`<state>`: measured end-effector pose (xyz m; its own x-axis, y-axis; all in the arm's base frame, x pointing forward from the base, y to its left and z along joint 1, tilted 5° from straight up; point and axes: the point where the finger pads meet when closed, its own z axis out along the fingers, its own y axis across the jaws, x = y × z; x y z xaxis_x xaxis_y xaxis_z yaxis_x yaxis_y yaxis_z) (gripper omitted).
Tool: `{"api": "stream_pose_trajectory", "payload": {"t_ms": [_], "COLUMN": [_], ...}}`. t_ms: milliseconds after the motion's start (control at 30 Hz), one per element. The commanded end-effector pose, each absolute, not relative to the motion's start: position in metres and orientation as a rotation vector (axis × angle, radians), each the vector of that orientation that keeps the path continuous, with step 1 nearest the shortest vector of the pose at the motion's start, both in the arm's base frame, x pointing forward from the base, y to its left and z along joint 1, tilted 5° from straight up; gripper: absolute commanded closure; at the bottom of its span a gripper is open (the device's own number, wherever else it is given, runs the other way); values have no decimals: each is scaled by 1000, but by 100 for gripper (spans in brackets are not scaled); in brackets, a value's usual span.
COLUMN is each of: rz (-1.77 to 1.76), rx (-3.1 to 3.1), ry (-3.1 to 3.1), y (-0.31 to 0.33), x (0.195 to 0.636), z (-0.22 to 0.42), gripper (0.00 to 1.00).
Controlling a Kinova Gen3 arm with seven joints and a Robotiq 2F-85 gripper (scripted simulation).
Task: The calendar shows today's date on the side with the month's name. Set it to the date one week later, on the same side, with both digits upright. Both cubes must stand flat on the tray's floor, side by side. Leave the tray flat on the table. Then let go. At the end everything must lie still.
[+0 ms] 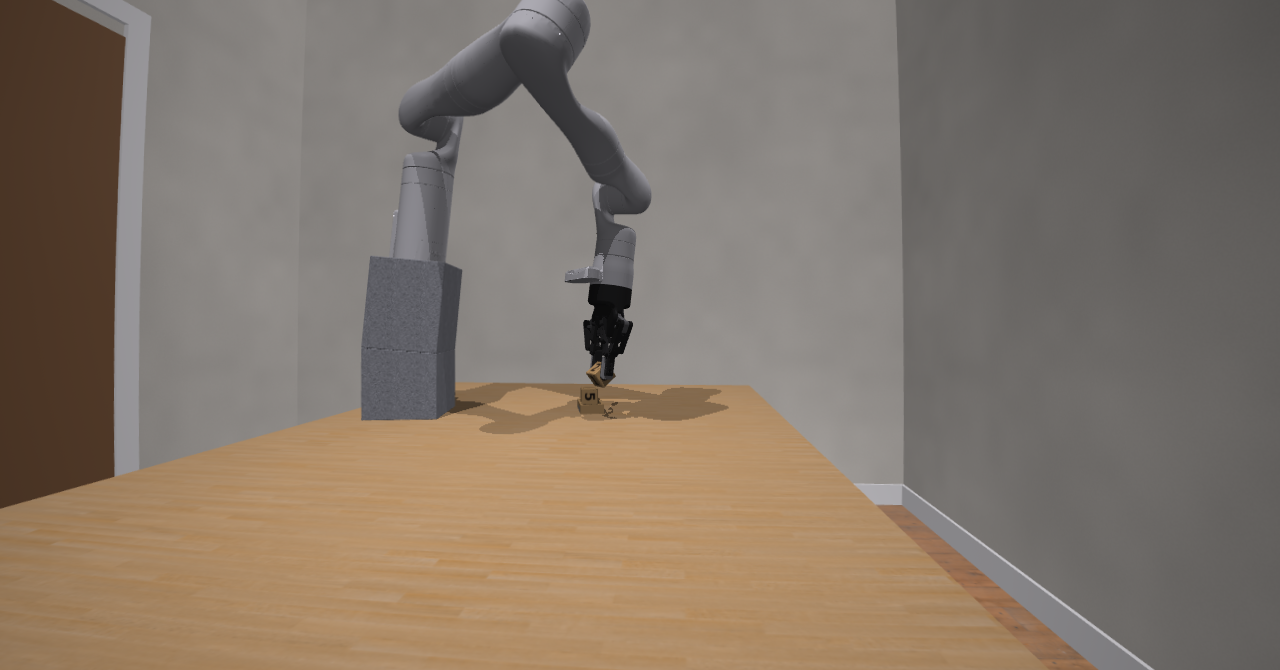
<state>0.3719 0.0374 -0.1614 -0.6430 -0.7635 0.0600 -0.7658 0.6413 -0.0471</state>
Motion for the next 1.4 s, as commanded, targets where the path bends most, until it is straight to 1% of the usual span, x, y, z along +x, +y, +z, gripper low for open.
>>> {"api": "stream_pose_trajectory", "payload": {"t_ms": [0,767,1367], "rz": [74,-11,-165], "rx": [1306,1355,1440], "ry": [-2852,-2948,-3115], "y": [29,30,28], "x": [367,365,363], "z": [-161,-159,-160], "gripper": [72,72,72]}}
